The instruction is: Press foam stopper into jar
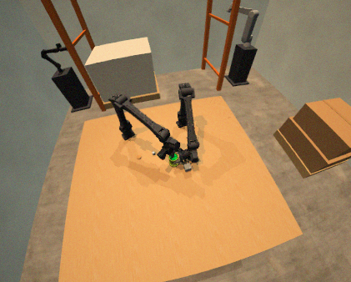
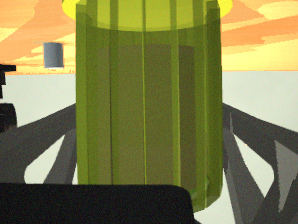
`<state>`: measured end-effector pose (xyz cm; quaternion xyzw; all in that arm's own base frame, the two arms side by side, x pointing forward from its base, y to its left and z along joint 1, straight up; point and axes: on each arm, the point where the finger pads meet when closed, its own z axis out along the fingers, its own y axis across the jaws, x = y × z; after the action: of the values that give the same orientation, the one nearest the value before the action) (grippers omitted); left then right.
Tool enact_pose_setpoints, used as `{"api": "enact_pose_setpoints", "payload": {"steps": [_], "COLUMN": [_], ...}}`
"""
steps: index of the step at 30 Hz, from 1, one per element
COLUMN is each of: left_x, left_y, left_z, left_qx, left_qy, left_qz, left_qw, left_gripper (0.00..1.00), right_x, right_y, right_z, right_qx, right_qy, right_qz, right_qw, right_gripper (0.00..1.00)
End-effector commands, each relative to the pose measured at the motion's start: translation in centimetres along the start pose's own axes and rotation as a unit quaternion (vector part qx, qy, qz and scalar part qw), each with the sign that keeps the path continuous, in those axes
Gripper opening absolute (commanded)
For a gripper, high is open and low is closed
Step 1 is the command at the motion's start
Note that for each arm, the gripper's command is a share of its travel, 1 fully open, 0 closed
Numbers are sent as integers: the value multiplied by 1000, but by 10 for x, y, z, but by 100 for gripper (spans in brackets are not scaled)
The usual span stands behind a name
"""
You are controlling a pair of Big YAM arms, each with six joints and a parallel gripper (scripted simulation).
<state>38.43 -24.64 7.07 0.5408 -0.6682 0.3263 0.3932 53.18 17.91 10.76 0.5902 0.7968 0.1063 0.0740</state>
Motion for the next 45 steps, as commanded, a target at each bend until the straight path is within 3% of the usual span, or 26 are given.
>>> {"api": "enact_pose_setpoints", "payload": {"steps": [1, 9, 10, 17, 18, 21, 26, 27, 32, 34, 37, 38, 43, 44, 45], "left_x": [3, 3, 3, 3, 3, 3, 3, 3, 3, 3, 3, 3, 3, 3, 3], "left_y": [-14, -14, -14, -14, -14, -14, -14, -14, -14, -14, -14, -14, -14, -14, -14], "left_z": [7, 7, 7, 7, 7, 7, 7, 7, 7, 7, 7, 7, 7, 7, 7], "left_qx": [0, 0, 0, 0, 0, 0, 0, 0, 0, 0, 0, 0, 0, 0, 0], "left_qy": [-4, -4, -4, -4, -4, -4, -4, -4, -4, -4, -4, -4, -4, -4, -4], "left_qz": [0, 0, 0, 0, 0, 0, 0, 0, 0, 0, 0, 0, 0, 0, 0], "left_qw": [1000, 1000, 1000, 1000, 1000, 1000, 1000, 1000, 1000, 1000, 1000, 1000, 1000, 1000, 1000], "left_gripper": [64, 64, 64, 64, 64, 64, 64, 64, 64, 64, 64, 64, 64, 64, 64], "right_x": [-7, -3, -6, -6, -6, -6, -2, -5, -5, -5, -4, -4, -1, -4, -4], "right_y": [16, 6, 20, 16, 30, 31, 29, 33, 36, 34, 32, 37, 32, 40, 40], "right_z": [9, 6, -4, -18, -51, -59, -54, -67, -78, -64, -67, -80, -67, -82, -80], "right_qx": [8, 21, 8, 11, -21, -22, -13, -24, -27, -15, -16, -29, -21, -36, -34], "right_qy": [-2, -2, -2, -2, -1, -1, -1, -1, -1, -1, -1, -1, 0, 0, 0], "right_qz": [12, 5, 12, 11, 11, 11, 5, 10, 9, 9, 9, 9, 4, 9, 9], "right_qw": [1000, 1000, 1000, 1000, 1000, 1000, 1000, 1000, 1000, 1000, 1000, 1000, 1000, 999, 999], "right_gripper": [0, 0, 0, 0, 0, 0, 0, 0, 0, 0, 0, 0, 0, 0, 0]}}
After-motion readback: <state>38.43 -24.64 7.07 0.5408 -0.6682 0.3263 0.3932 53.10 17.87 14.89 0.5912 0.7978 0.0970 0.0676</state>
